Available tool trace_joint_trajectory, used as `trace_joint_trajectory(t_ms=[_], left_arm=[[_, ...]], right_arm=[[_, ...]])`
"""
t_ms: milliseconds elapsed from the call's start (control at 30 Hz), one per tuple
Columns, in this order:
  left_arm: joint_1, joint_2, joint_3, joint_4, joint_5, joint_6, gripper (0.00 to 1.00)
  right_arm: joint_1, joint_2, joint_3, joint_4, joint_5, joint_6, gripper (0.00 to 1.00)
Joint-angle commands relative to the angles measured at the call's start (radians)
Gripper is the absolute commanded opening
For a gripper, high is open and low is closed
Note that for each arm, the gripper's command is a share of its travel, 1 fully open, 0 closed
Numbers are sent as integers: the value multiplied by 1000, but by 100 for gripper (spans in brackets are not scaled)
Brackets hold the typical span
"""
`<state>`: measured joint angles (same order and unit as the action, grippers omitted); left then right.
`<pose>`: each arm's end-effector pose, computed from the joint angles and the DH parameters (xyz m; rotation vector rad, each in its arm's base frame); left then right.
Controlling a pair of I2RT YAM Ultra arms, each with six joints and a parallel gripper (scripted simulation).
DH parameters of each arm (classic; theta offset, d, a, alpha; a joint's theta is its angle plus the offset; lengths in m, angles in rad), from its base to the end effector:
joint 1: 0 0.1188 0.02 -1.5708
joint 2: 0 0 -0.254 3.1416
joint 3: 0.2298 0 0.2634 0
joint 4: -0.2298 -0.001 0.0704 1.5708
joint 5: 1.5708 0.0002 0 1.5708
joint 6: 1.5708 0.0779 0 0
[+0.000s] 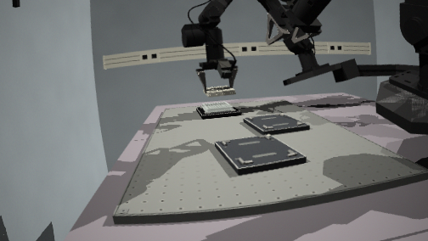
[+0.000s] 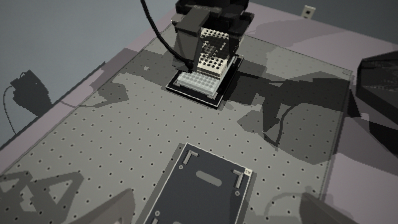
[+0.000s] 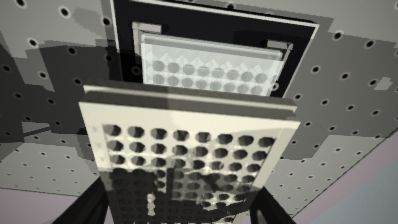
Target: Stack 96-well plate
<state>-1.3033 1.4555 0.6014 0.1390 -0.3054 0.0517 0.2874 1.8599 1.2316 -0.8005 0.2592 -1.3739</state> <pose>0.1064 -0.2960 0.1221 1.2936 1.8610 -0.3219 0.3464 0.0826 0.1158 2.2657 -2.1083 0.4591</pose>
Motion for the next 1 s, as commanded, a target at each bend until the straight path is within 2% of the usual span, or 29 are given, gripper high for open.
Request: trace_joint_trajectory(t_ms=[0, 267, 400, 533, 967], left_arm=[[-7, 7, -9, 96, 40, 29, 100], [-5, 13, -10, 106, 43, 31, 100], [-5, 13, -10, 107, 44, 31, 100], [-5, 13, -10, 107, 43, 31, 100], [-5, 13, -10, 107, 43, 31, 100]], right_arm=[[10, -32, 43, -24, -23, -12, 79], [30, -6, 104, -54, -23, 7, 79], [19, 13, 74, 54, -36, -20, 79], [13, 29, 45, 79, -40, -24, 79], [6, 33, 43, 59, -30, -16, 79]])
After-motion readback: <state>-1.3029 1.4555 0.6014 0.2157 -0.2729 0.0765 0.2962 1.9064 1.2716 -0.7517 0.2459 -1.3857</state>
